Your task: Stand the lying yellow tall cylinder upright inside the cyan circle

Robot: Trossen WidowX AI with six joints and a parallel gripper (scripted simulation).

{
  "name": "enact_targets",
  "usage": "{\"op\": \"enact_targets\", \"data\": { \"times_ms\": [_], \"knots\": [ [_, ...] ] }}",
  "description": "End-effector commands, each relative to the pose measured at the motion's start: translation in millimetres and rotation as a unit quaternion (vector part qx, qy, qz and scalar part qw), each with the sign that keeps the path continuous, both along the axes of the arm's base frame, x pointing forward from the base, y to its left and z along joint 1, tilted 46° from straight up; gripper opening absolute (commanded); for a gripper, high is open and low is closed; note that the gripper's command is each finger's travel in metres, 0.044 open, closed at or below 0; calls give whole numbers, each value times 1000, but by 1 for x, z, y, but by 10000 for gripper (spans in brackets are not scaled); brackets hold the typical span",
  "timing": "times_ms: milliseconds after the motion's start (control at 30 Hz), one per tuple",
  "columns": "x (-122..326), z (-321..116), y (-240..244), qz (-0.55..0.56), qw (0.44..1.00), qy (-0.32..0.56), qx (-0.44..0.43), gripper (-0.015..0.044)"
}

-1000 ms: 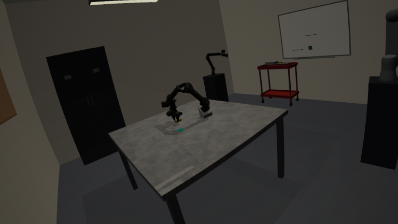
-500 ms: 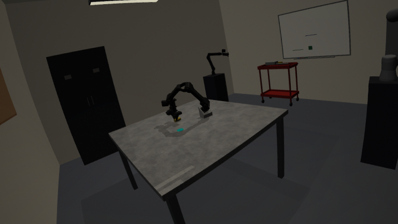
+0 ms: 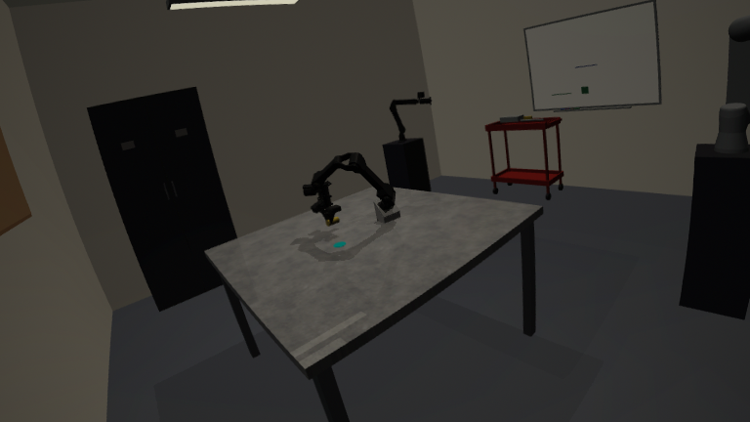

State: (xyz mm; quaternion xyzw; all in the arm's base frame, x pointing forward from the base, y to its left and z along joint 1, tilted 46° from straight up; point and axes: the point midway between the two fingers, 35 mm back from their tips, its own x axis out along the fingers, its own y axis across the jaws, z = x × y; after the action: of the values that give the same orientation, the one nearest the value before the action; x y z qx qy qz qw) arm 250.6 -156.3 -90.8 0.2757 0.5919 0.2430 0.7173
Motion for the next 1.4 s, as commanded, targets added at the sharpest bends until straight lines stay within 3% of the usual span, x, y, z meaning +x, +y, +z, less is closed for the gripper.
{"op": "enact_targets", "data": {
  "times_ms": [0,1367],
  "knots": [
    [0,5,-7,1,1000,-2,-5,105],
    [-14,51,-46,17,1000,3,1,105]
  ]
}}
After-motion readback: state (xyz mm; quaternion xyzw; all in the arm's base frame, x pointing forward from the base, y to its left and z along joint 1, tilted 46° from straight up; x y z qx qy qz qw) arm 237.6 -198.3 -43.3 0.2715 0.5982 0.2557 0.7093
